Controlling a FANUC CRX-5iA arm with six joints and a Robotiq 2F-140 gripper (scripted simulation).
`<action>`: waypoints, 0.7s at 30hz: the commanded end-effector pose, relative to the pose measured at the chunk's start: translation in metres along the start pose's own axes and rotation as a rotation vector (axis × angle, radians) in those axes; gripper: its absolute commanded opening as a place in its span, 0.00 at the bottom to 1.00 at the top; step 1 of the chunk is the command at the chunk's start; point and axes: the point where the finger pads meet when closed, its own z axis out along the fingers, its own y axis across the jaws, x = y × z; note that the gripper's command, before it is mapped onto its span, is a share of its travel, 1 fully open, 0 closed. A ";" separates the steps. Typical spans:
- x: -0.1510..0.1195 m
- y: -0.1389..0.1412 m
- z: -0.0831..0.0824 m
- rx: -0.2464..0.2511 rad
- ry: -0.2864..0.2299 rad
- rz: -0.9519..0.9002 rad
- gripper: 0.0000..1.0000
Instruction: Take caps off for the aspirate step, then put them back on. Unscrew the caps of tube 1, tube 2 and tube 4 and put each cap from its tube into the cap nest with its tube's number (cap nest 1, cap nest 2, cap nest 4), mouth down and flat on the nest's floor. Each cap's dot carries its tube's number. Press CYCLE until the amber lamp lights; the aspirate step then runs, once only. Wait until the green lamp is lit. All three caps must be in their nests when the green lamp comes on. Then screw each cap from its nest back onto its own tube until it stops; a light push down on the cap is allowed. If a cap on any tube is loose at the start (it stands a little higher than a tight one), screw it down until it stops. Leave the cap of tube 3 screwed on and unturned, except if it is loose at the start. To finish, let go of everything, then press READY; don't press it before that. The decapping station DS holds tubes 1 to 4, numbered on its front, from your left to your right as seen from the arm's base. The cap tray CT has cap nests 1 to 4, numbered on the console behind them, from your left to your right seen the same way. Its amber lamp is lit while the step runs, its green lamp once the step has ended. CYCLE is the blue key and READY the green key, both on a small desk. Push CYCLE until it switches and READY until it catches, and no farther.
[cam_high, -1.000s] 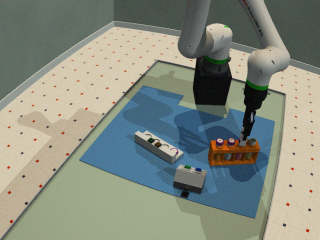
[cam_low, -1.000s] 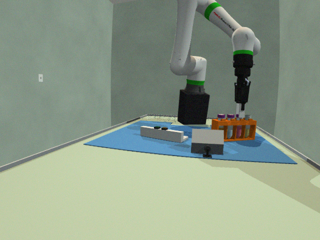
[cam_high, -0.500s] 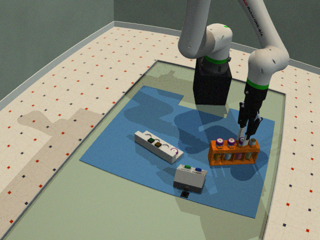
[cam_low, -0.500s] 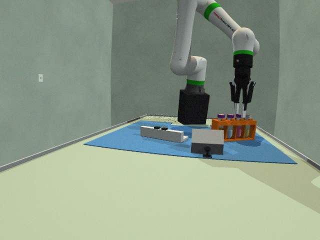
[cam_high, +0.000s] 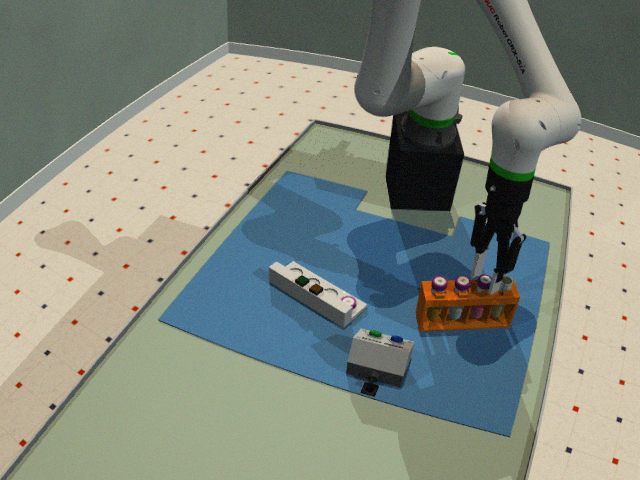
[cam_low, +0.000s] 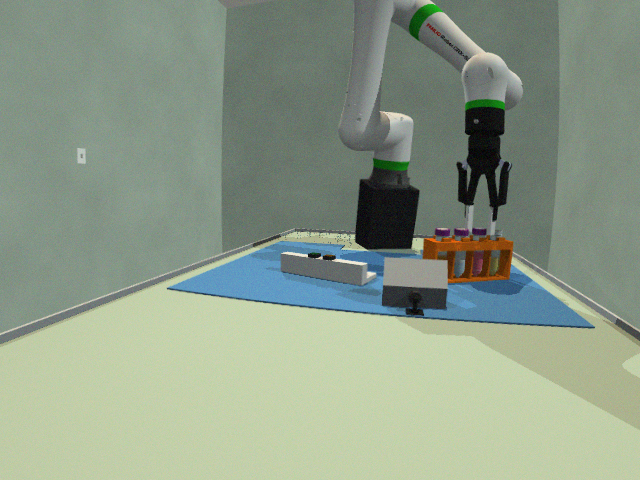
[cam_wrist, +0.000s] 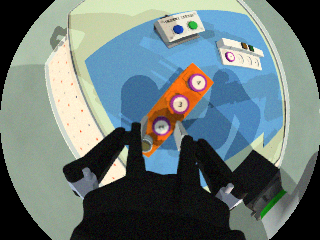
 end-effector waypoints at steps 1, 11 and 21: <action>0.000 0.000 0.000 0.000 0.000 0.000 0.35; 0.000 0.000 0.000 0.000 0.000 0.417 0.35; 0.000 0.000 0.000 0.000 0.000 0.833 0.35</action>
